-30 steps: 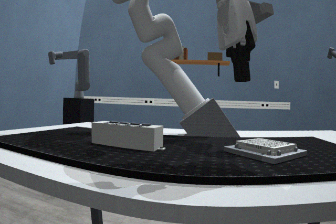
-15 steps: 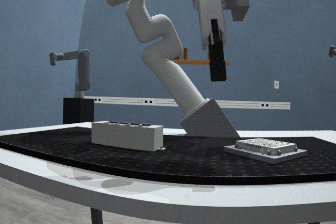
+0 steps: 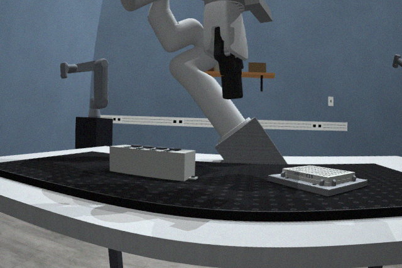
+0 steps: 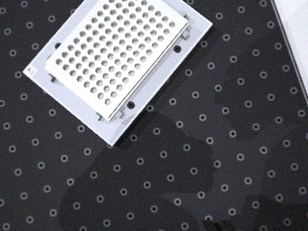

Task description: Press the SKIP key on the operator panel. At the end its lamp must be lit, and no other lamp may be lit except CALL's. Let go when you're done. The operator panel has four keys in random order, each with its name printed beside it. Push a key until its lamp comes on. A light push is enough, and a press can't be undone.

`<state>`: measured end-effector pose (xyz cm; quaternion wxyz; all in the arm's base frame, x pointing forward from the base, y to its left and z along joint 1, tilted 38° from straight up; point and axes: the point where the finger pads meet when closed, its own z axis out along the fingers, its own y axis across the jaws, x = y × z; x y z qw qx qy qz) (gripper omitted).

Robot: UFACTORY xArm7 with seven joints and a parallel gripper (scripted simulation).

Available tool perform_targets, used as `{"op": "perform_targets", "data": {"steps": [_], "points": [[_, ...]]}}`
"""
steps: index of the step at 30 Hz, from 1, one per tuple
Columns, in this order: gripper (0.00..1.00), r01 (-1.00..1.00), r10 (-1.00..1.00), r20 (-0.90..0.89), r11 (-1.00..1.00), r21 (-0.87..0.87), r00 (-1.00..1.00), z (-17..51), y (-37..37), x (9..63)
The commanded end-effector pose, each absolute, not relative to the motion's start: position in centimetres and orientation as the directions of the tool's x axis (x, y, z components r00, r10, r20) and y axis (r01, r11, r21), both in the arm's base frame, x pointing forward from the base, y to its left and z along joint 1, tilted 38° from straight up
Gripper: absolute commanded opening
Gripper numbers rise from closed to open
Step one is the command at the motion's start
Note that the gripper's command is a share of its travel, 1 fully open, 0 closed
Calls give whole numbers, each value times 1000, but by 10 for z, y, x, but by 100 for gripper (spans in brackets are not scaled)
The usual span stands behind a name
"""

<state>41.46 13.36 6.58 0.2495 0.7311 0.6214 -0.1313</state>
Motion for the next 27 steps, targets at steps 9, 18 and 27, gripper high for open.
{"op": "perform_targets", "data": {"steps": [9, 18, 27], "points": [[0, 835, 748, -394, -394, 383, 534, 92, 91, 409], [0, 707, 647, -313, -535, 464, 695, 104, 65, 402], [0, 529, 505, -207, -659, 534, 838, 114, 40, 393]]}}
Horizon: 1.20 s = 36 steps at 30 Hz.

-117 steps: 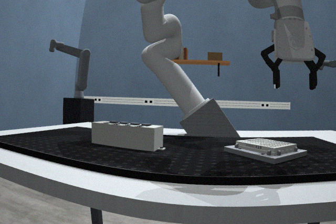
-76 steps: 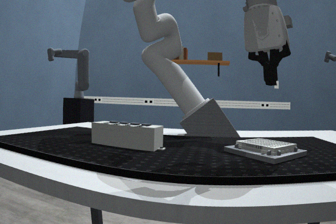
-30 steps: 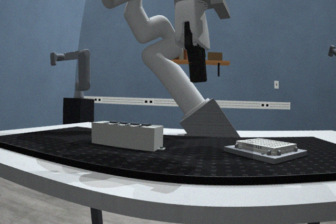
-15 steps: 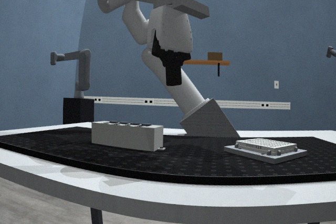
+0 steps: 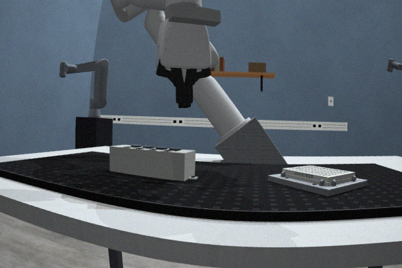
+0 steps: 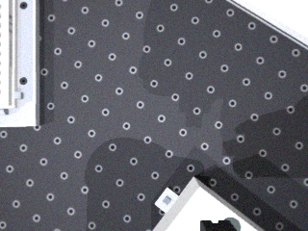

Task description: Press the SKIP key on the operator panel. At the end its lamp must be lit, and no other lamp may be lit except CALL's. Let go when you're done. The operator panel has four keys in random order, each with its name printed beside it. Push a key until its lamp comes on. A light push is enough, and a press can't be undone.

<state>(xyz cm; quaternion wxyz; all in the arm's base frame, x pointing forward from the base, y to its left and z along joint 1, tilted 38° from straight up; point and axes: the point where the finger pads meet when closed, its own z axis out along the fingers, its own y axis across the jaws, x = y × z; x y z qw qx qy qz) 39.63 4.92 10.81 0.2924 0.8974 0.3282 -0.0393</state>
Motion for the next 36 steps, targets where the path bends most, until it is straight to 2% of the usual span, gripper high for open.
{"op": "perform_targets", "data": {"steps": [1, 12, 22, 36], "points": [[0, 529, 505, -207, -659, 534, 838, 114, 40, 393], [0, 241, 271, -40, -767, 595, 962, 128, 2, 376], [0, 27, 98, 83, -792, 610, 992, 135, -23, 363], [0, 19, 92, 88, -792, 610, 992, 127, -29, 364]]}}
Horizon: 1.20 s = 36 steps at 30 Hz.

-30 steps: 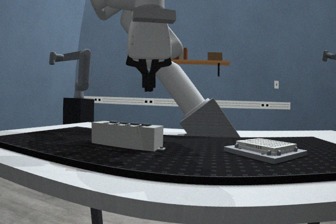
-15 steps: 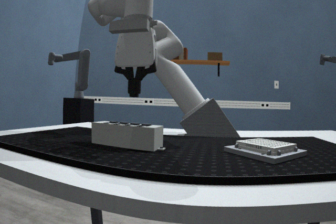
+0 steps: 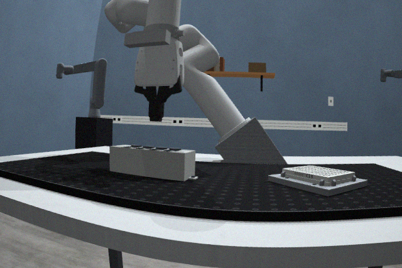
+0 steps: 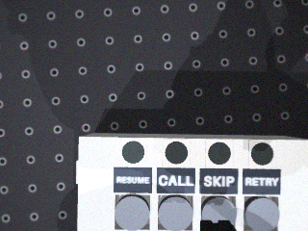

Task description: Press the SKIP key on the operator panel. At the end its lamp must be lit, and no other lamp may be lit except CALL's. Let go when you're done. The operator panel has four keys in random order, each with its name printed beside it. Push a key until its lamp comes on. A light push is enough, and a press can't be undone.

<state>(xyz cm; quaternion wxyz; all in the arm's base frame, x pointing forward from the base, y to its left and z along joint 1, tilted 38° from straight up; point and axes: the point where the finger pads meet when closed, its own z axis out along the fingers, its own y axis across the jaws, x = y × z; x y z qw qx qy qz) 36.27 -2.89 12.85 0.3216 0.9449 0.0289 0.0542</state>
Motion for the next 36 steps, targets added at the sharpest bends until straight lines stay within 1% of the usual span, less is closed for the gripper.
{"op": "perform_targets", "data": {"steps": [1, 12, 36], "points": [[0, 19, 92, 88, -792, 610, 992, 126, -30, 364], [0, 20, 92, 88, -792, 610, 992, 112, -41, 367], [0, 20, 92, 88, -792, 610, 992, 112, -41, 367]]}}
